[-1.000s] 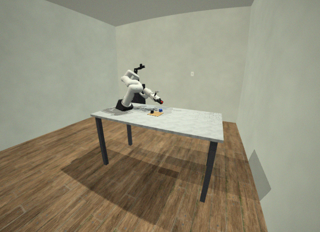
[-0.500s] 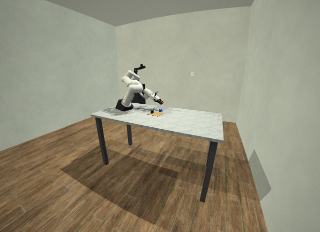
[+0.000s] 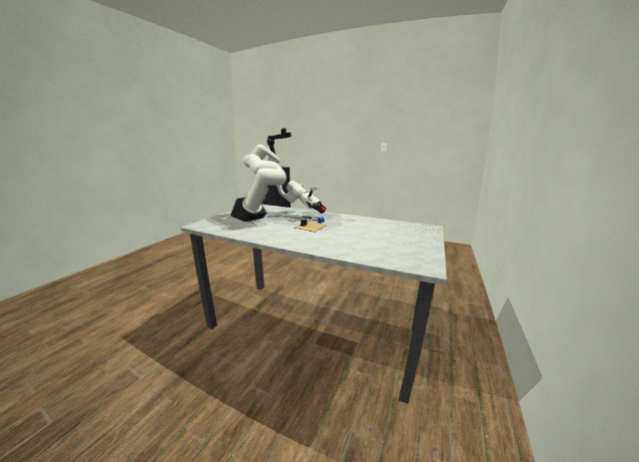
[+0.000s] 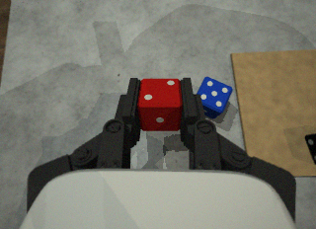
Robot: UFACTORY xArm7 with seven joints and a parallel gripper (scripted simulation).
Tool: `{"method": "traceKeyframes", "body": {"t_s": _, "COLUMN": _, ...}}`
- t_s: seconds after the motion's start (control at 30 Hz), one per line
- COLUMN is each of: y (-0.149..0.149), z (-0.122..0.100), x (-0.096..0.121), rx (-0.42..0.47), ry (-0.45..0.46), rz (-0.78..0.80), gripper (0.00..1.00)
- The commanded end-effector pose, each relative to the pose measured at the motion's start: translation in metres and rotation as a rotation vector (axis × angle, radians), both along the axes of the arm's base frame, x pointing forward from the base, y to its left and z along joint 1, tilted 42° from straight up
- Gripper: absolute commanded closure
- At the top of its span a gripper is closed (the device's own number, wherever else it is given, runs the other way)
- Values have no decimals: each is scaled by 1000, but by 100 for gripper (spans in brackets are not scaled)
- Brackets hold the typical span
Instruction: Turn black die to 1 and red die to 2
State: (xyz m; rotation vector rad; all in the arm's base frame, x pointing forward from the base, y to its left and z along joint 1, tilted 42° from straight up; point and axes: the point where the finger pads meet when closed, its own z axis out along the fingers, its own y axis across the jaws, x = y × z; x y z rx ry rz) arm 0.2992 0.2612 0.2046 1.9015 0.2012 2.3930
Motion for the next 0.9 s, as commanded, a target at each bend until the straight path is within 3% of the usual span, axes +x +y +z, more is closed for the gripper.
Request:
{"method": "traceKeyframes", "body": {"t_s": 0.0, "y": 0, "z": -10, "x": 9, "rx": 2, "ry": -2, "rz": 2, "gripper": 73}}
{"method": "traceKeyframes", "body": {"t_s": 0.3, "y": -1, "z": -24, "x": 21, "rx": 2, "ry": -2, "rz": 2, "gripper": 73}}
{"method": "traceKeyframes", "body": {"t_s": 0.87, "y": -1, "z": -24, "x": 21, "rx": 2, "ry": -2, "rz": 2, "gripper": 73}}
